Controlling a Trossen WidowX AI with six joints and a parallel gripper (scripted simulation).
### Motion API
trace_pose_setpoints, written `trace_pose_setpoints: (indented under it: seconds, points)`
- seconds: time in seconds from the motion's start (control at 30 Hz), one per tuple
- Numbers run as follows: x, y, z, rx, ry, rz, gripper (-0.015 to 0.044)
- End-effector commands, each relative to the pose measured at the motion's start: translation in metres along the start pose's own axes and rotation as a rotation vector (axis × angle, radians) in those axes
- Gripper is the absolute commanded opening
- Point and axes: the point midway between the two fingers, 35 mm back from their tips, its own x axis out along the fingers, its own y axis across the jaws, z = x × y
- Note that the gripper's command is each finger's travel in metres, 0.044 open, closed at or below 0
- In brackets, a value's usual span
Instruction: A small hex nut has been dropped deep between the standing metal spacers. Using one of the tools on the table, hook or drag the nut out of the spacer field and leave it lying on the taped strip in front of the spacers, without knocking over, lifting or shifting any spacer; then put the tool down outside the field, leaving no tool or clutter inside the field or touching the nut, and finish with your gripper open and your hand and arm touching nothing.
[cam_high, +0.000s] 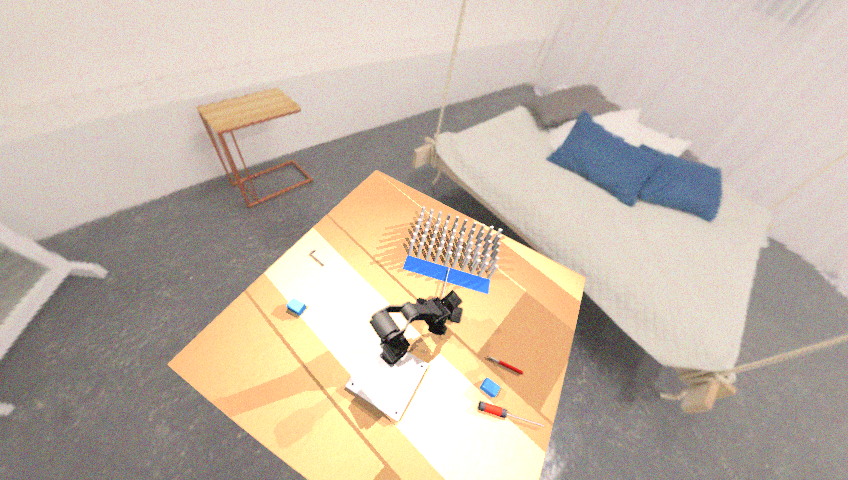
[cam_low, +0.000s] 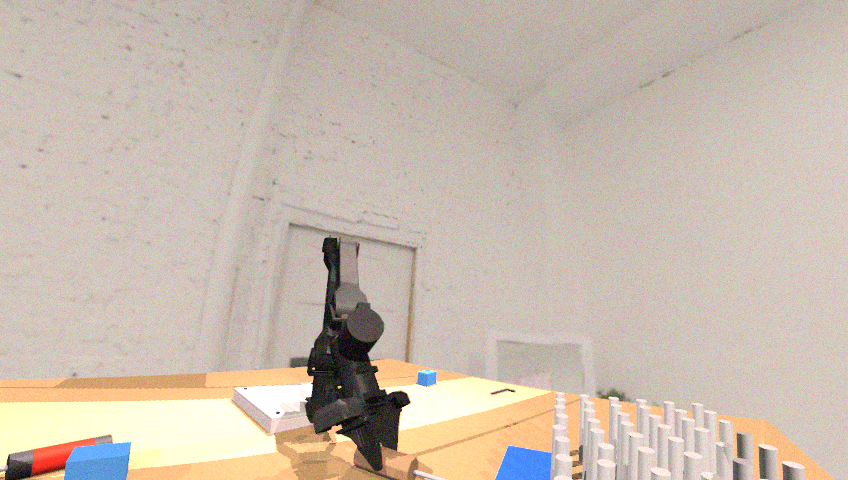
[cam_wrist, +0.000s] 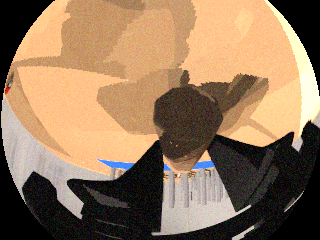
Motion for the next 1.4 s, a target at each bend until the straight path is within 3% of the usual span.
trace_pose_setpoints:
  seconds: [0.0, 0.9, 1.37]
  points:
    - [-0.003, 0.001, -0.005, -0.008, 0.011, 0.002, 0.0]
    - [-0.015, 0.006, -0.016, -0.007, 0.012, 0.003, 0.0]
    - [-0.043, 0.003, 0.017, -0.009, 0.007, 0.002, 0.0]
